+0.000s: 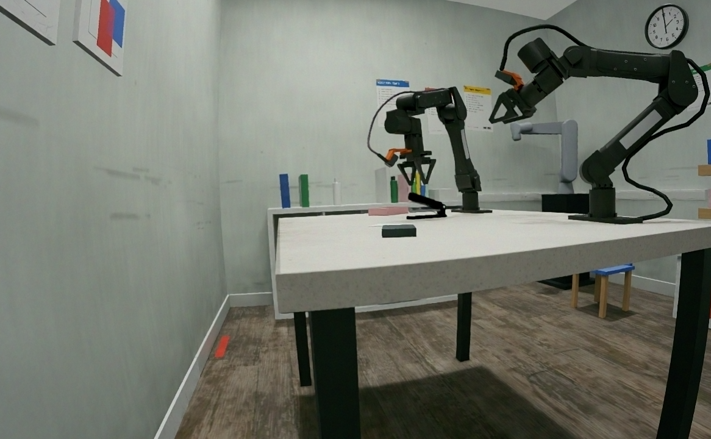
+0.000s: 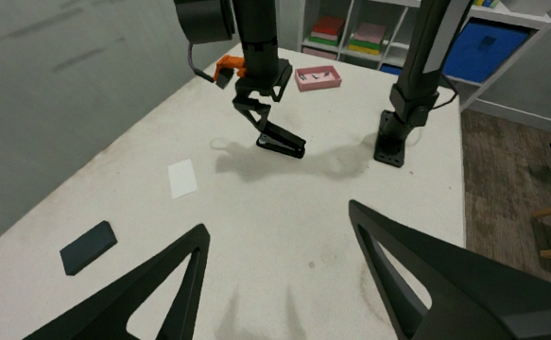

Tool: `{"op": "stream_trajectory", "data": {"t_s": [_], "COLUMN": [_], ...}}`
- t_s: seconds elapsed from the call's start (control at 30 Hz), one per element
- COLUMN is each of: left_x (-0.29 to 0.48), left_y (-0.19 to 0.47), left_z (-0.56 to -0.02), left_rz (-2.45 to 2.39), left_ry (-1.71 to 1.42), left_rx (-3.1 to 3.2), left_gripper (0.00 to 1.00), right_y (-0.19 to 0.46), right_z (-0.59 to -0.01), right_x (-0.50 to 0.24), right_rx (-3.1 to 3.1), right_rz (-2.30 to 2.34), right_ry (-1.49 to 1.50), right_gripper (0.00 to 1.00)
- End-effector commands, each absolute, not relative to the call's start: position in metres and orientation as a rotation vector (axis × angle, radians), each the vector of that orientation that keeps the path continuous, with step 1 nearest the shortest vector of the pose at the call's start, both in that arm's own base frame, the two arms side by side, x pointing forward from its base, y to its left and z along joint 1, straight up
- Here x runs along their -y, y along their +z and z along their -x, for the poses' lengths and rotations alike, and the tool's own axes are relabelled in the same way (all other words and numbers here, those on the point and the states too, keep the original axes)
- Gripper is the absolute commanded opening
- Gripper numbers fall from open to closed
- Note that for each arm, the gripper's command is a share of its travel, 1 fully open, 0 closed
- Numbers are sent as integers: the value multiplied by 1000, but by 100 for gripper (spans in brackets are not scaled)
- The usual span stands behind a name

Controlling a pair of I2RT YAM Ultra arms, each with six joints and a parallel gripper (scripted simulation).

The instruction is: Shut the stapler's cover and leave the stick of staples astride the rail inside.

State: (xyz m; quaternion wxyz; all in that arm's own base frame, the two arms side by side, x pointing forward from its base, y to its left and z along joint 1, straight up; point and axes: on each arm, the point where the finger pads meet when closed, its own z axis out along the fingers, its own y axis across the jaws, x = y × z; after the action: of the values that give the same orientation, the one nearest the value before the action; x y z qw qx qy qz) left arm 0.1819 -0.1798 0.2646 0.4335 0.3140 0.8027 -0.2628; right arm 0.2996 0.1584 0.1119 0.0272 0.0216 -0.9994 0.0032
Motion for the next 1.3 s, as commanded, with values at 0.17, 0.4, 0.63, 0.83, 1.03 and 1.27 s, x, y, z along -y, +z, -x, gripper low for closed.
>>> {"op": "stream_trajectory", "data": {"t_s": [0.17,0.4,0.63,0.83,1.03,1.27], "left_x": [179,197,197,197,197,197], "left_y": [282,281,283,283,283,283], "left_z": [-193,-169,-169,-169,-169,-169], "left_rz": [-492,-585,-583,-583,-583,-583], "left_ry": [-578,-654,-656,-656,-656,-656], "left_rx": [-1935,-1913,-1909,-1909,-1909,-1909], "left_gripper": [100,100,100,100,100,100], "right_y": [125,126,126,123,123,118], "right_z": [-305,-305,-304,-303,-303,-304], "right_x": [-161,-161,-161,-159,-159,-159], "right_rx": [3171,3171,3170,3151,3151,3161], "right_rz": [-65,-68,-68,-67,-67,-67], "right_ry": [-8,-9,-8,-8,-8,-16], "right_gripper": [100,100,77,9,0,0]}}
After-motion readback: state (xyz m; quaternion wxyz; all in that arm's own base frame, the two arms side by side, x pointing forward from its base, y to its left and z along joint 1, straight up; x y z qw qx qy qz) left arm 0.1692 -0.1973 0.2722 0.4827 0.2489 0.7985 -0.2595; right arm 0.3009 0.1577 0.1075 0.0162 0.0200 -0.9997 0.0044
